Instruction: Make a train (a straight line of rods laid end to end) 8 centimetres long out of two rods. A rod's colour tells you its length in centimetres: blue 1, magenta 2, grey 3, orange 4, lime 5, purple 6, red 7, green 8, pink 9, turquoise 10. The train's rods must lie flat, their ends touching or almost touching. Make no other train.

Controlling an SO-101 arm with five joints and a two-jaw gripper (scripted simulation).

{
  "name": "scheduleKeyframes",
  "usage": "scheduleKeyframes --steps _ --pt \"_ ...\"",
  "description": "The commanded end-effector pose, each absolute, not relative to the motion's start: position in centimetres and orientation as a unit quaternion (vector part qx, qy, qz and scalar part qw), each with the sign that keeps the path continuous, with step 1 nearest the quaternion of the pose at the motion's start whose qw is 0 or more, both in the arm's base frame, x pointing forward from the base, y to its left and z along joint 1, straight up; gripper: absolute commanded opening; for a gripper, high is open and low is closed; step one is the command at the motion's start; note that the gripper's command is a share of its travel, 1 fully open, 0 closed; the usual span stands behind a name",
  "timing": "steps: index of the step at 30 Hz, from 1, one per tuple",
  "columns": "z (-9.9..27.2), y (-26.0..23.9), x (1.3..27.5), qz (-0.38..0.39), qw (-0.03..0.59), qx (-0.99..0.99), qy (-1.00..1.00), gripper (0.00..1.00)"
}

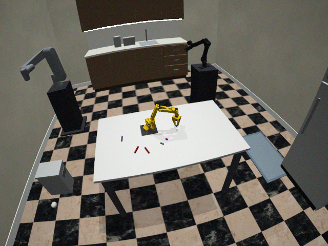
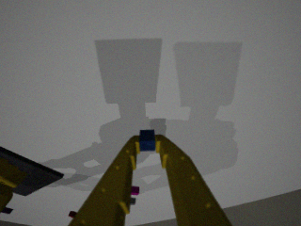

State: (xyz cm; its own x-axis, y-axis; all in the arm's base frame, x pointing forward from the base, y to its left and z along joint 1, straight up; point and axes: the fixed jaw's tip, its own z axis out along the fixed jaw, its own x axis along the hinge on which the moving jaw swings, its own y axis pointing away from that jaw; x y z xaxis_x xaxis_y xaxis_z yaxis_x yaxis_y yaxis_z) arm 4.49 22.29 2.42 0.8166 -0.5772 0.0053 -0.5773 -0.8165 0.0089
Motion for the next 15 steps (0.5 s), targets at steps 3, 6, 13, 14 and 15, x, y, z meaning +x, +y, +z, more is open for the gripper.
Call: scheduleKeyframes --steps 3,6,13,14,15 --pt "1.8 22.3 4.3 0.000 0.002 0.953 -0.304 0.00" --pt "1.5 22.3 4.3 0.000 0.002 0.953 -0.304 0.00" --pt "1.1 22.3 4.3 0.000 0.002 0.953 -0.304 0.00" --pt "1.0 22.3 4.3 0.000 0.002 0.953 -0.304 0.00" --pt "1.0 22.3 4.3 0.000 0.002 0.953 -0.304 0.00"
